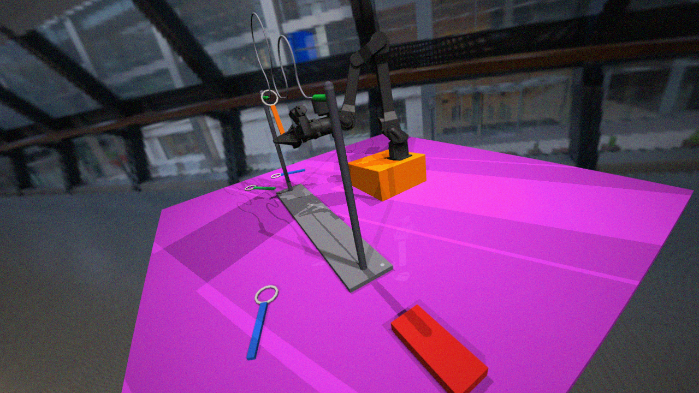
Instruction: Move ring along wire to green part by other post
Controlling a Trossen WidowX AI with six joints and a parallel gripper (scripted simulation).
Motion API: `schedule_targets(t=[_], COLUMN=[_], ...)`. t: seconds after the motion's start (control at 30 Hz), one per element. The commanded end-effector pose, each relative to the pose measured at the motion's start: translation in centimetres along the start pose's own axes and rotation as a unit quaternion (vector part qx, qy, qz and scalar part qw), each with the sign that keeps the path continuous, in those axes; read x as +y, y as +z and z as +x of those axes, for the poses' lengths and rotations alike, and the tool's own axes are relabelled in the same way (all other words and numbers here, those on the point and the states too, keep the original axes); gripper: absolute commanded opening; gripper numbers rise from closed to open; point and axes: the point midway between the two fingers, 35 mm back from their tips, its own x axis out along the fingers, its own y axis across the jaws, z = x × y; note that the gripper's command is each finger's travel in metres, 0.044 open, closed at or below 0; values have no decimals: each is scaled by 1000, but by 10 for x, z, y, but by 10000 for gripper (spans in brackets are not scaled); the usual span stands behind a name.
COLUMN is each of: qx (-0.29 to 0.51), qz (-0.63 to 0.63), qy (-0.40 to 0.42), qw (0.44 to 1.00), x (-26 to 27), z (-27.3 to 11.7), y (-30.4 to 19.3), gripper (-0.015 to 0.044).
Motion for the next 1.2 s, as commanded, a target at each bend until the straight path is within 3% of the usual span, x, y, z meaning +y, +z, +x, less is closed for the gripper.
schedule_targets(t=[0.0,0.67,1.17], qx=[-2,102,199], qz=[33,187,328], qy=[0,21,70], qw=[999,977,921], x=[12,63,102], z=[-1,-27,-55], y=[2,17,50], gripper=[-150,-150,-150])
